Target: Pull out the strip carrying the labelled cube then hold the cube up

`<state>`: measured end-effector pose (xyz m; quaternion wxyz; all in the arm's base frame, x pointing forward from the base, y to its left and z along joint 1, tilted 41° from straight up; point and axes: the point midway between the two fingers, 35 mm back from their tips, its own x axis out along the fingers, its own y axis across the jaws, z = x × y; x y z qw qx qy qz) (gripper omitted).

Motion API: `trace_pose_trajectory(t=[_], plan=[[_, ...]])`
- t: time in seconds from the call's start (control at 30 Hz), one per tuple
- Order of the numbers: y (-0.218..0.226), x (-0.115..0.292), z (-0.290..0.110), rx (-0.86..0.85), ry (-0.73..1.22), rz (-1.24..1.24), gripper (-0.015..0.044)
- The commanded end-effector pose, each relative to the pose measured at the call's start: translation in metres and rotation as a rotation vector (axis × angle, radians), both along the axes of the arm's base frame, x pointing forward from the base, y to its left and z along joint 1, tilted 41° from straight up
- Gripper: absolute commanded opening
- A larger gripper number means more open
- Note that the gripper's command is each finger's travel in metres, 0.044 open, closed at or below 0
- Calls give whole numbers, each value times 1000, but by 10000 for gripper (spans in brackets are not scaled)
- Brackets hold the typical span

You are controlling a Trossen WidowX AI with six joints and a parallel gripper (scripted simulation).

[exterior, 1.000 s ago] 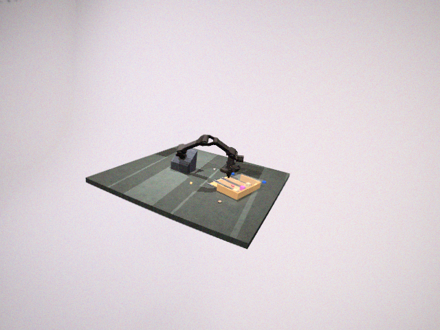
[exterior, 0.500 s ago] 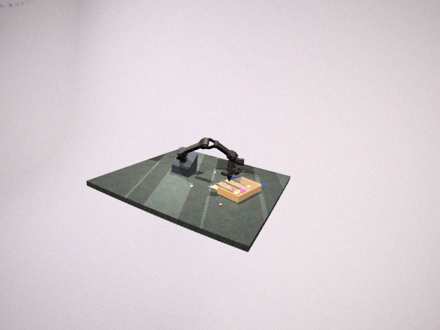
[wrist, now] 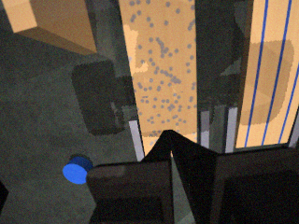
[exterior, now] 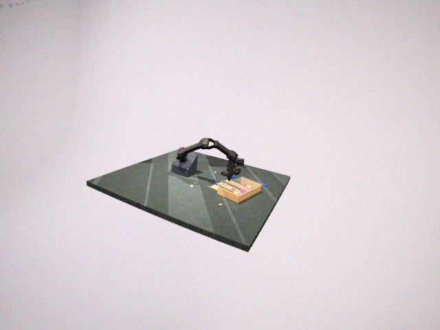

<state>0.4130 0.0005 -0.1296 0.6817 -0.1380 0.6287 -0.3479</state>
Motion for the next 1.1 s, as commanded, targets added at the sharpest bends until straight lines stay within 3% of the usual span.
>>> trace_pose_trajectory(t=[0.0, 1.07], plan=[[-3, -1, -2, -3, 6, 2, 0], [-1, -9, -6, -3, 6, 2, 0]])
